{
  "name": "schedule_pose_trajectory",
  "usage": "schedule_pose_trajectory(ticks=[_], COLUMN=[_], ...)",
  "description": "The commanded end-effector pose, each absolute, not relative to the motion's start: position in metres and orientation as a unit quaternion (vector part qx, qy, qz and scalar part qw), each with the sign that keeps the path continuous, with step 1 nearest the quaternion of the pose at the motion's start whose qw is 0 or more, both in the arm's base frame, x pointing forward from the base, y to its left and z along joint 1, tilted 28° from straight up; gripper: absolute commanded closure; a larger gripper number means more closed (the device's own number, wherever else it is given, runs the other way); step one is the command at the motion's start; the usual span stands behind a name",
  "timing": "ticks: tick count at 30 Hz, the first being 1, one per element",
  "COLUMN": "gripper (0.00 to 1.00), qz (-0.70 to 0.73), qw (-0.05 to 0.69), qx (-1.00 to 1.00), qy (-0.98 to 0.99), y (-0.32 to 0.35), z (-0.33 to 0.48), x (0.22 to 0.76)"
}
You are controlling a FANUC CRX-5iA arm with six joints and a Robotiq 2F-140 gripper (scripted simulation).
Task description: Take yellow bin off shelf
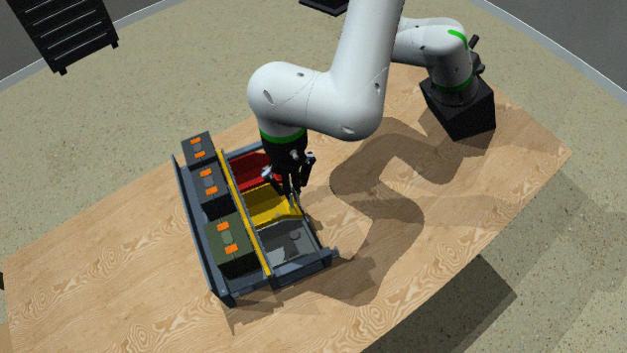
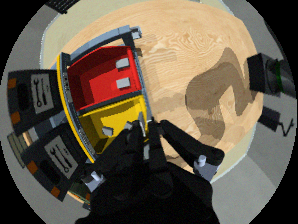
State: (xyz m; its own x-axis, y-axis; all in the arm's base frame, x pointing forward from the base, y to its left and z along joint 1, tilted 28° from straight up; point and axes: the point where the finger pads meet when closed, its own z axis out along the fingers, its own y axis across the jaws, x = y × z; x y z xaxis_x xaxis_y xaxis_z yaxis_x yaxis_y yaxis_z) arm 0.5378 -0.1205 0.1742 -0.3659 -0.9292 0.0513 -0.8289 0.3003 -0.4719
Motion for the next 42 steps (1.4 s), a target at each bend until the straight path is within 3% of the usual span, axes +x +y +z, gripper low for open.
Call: schedule_pose_trajectory(ticks=[1, 42], gripper=[1.00, 1.00], qz=[-0.215, -0.215], qw=[0.117, 0.117], qx=[-0.551, -0.551], qy=[0.798, 0.798], y=[-0.120, -0.116], z=[0.174, 0.192], x=[0.538, 0.529])
